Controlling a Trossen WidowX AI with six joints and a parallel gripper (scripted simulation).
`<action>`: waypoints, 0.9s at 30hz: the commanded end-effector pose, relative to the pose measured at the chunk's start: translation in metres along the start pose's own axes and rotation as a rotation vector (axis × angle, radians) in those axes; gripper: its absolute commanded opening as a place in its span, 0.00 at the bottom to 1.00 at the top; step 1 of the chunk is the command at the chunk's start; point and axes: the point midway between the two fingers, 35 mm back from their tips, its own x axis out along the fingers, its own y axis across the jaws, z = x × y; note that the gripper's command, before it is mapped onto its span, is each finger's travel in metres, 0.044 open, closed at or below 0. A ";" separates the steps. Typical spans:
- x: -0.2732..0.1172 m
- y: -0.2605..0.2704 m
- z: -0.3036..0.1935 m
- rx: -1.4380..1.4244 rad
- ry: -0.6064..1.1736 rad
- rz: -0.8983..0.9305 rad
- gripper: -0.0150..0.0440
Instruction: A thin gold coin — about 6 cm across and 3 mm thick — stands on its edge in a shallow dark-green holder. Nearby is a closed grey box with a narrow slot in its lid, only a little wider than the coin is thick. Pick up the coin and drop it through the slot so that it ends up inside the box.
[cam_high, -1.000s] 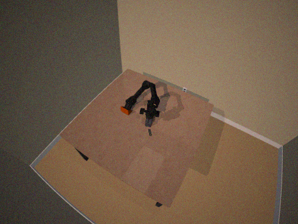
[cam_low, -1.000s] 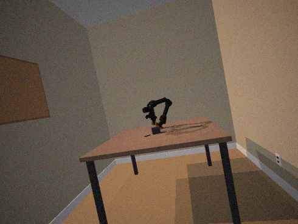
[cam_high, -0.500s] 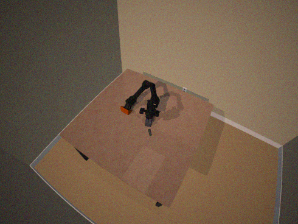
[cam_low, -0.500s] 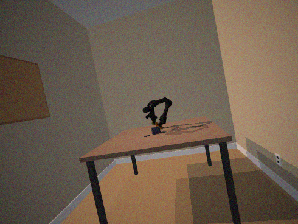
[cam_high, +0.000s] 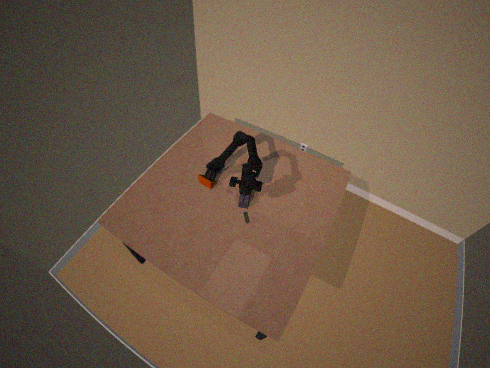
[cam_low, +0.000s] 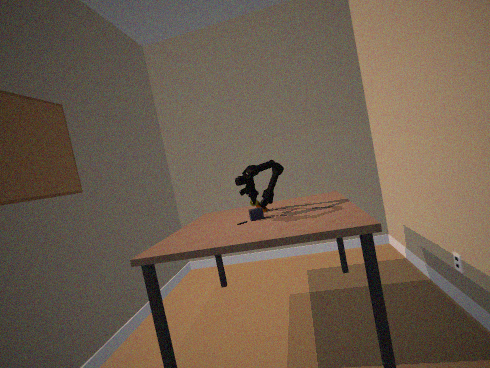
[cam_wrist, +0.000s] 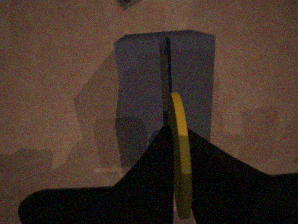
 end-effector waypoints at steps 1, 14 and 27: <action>0.000 0.000 0.000 -0.002 -0.001 0.001 0.25; 0.006 -0.001 -0.001 0.005 -0.001 0.001 0.25; 0.011 0.000 -0.001 0.003 -0.001 0.001 0.25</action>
